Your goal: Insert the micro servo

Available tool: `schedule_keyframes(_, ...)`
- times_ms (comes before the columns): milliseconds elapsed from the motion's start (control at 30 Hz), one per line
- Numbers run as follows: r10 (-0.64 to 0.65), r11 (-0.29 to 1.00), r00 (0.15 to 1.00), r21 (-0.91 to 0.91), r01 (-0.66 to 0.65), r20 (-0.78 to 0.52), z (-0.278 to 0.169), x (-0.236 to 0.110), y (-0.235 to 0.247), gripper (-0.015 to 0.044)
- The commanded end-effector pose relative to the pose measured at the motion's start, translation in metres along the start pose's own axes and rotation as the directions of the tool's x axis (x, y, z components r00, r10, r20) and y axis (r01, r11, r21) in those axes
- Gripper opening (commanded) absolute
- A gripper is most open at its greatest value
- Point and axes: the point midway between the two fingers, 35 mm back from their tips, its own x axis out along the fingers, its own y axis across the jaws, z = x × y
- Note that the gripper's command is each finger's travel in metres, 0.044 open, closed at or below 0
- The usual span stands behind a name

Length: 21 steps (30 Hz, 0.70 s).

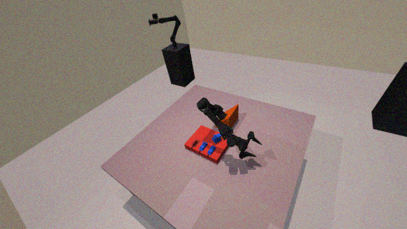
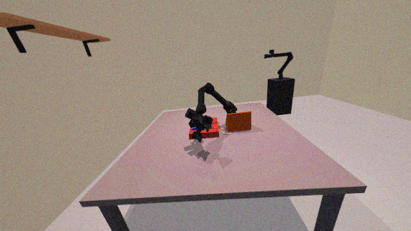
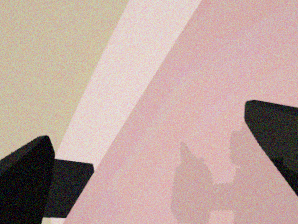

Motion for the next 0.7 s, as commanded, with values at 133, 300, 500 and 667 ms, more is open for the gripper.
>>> schedule_keyframes(133, -0.115, 0.978, 0.99, -0.182, 0.099, -0.079, -0.009, -0.018, -0.006, 0.044)
schedule_keyframes(300, -0.18, 0.946, 0.975, -0.293, 0.137, -0.128, -0.015, -0.029, -0.009, 0.044)
schedule_keyframes(500, -0.256, 0.892, 0.948, -0.425, 0.157, -0.188, -0.023, -0.045, -0.013, 0.044)
schedule_keyframes(667, -0.318, 0.833, 0.918, -0.532, 0.151, -0.238, -0.031, -0.06, -0.015, 0.044)
